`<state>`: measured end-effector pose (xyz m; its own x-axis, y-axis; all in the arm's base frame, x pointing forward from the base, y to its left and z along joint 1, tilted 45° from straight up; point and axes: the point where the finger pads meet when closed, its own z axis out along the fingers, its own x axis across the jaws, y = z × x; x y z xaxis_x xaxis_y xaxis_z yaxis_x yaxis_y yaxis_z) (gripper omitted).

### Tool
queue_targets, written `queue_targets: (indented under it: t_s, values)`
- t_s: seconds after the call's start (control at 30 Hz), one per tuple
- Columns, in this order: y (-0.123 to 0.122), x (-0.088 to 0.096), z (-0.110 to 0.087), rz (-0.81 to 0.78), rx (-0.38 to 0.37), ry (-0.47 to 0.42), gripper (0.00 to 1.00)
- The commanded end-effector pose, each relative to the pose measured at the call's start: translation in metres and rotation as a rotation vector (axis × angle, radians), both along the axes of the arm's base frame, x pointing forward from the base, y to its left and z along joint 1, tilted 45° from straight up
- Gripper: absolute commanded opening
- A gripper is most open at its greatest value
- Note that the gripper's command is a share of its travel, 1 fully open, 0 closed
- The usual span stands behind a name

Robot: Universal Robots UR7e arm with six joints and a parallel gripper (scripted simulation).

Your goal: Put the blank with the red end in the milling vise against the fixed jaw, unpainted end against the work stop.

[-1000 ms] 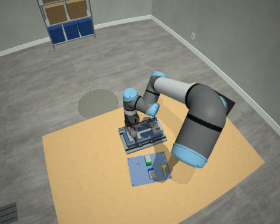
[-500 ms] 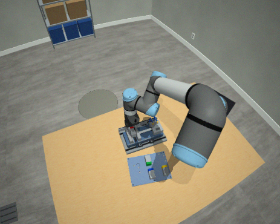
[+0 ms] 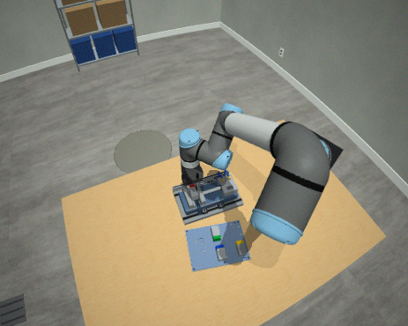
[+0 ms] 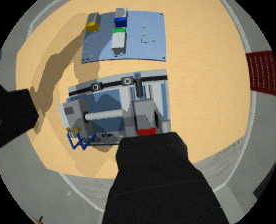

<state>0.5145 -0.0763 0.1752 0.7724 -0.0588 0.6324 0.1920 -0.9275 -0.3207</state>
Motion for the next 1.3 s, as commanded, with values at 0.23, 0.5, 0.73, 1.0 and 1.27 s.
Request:
queue_targets:
  t_s: [0.23,0.5,0.73,1.0,1.27]
  values:
    - [0.0025,0.0001,0.0005,0.001,0.0,-0.001,0.0]
    - [0.0043,0.0,0.0005,0.002,0.0,-0.002,0.0]
    - [0.0034,0.0001,0.0005,0.0,-0.001,-0.001,0.0]
    - [0.0082,-0.0001,0.0006,0.002,0.0,-0.002,0.0]
    - [0.0082,-0.0001,0.0006,0.002,0.0,-0.002,0.0]
